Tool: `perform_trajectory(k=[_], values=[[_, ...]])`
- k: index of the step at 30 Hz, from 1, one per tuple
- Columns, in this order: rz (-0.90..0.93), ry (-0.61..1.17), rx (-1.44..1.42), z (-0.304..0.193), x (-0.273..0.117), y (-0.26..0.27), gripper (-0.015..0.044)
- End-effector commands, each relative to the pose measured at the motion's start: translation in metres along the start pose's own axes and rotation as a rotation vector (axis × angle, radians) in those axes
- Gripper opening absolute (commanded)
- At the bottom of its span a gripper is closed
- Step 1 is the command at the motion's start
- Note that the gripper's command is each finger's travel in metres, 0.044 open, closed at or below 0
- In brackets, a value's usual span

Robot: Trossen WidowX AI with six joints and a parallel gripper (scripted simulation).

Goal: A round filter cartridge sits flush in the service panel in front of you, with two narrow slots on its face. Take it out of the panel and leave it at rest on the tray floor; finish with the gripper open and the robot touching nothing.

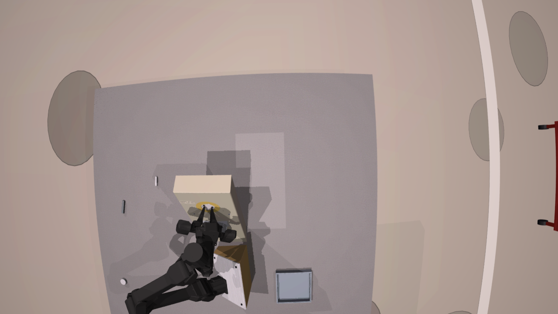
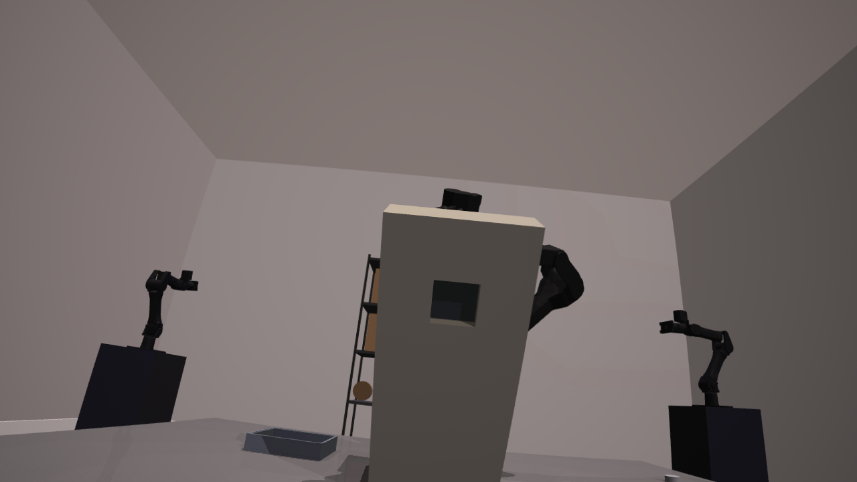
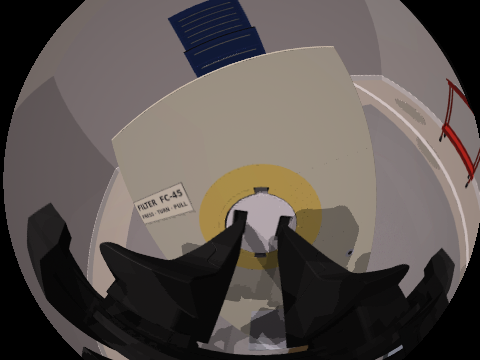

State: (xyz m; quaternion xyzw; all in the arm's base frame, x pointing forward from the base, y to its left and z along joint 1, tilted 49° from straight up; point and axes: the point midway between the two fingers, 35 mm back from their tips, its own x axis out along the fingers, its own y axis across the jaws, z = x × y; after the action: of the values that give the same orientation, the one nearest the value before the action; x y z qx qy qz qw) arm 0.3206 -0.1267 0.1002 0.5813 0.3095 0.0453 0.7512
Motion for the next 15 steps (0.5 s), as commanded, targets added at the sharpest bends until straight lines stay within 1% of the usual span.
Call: perform_trajectory(k=[1,15], values=[[-0.003,-0.001,0.003,0.0001,0.0001,-0.0007,0.0110],[-0.001,-0.001,0.002,0.0004,0.0018,0.0000,0.0110]])
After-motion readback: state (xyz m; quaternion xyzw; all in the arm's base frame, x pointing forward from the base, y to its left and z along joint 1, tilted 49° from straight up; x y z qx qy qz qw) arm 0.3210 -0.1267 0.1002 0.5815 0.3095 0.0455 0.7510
